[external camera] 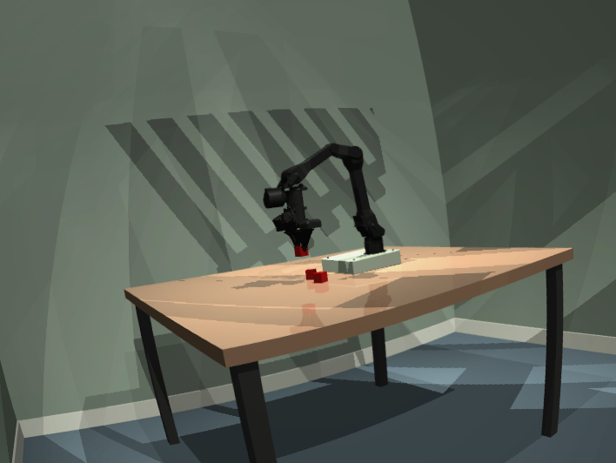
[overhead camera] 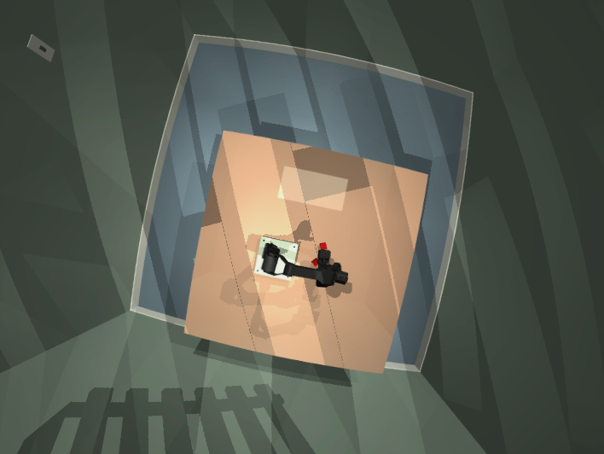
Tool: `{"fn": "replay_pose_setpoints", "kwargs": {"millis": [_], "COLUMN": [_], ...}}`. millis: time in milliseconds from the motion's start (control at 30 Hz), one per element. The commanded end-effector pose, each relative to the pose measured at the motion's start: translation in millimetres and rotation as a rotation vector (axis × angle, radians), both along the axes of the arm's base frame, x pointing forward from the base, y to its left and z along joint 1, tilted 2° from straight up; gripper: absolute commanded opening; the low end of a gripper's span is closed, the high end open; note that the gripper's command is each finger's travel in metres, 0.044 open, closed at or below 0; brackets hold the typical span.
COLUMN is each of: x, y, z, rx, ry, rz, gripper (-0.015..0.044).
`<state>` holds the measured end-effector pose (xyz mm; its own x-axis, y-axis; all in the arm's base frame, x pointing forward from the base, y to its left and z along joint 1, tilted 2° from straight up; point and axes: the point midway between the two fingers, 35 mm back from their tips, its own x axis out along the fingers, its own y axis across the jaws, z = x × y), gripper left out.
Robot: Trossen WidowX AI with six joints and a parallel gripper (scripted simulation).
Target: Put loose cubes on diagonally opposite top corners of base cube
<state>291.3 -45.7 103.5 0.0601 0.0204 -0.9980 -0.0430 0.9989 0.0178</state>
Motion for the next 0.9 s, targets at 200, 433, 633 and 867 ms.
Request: {"fn": "replay_pose_setpoints", "kwargs": {"millis": [200, 433, 633, 867], "x": [1, 1, 0, -2], "y": [28, 45, 60, 76], "z": [-8, -12, -16, -21], "rx": [-0.020, -0.034, -0.047, -0.062], "ry": [-0.003, -0.008, -0.012, -0.016], "rz": [0.319, 0.528, 0.707, 0.916], "gripper": [0.0105, 0.0105, 0.0105, 0.0105]}}
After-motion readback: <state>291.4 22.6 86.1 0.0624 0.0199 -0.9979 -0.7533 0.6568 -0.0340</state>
